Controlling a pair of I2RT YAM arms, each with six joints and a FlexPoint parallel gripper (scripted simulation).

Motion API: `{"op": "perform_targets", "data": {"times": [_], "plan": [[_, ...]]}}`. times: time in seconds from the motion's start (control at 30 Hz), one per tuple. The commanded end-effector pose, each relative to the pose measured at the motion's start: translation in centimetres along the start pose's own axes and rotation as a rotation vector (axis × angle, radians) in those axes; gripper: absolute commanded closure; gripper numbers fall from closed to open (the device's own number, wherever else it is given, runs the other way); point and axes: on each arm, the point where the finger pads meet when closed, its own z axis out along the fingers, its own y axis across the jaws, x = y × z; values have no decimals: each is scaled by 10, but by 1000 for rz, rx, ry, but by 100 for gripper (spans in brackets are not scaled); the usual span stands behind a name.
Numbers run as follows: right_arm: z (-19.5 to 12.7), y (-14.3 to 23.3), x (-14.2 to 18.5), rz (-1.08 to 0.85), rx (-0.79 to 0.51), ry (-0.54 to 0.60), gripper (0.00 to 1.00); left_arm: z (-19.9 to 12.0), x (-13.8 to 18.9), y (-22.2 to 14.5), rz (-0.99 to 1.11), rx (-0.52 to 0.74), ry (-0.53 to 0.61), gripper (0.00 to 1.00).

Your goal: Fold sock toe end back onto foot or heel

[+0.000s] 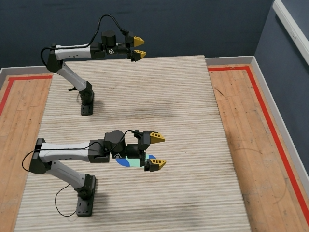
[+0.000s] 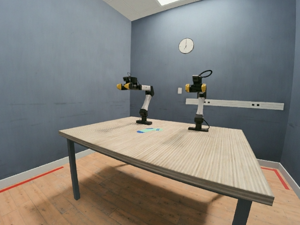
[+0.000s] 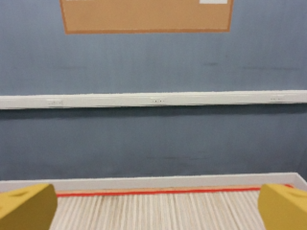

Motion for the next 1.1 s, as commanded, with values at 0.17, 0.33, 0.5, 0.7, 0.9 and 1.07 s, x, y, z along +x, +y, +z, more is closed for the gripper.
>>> {"op": "perform_targets", "data": {"times": [0.17,0.33,0.5,0.7,0.9,1.07], "plan": [[-1,0,-5,-1,1,-14,0,-3,-9,0,-1,1,-25,0],[-1,0,-5,-1,1,-14,0,-3,-9,0,-1,1,-25,0],[-1,0,-5,-1,1,-14,0,-3,-9,0,-1,1,-25,0],[11,13,24,-63,-44,126,66,-3,-9,0,-1,1,-25,0],[27,32,58,-180,-106,282,66,-3,-9,0,-1,1,-25,0],[36,45,81,-248,-155,380,66,-3,-9,0,-1,1,-25,0]]}}
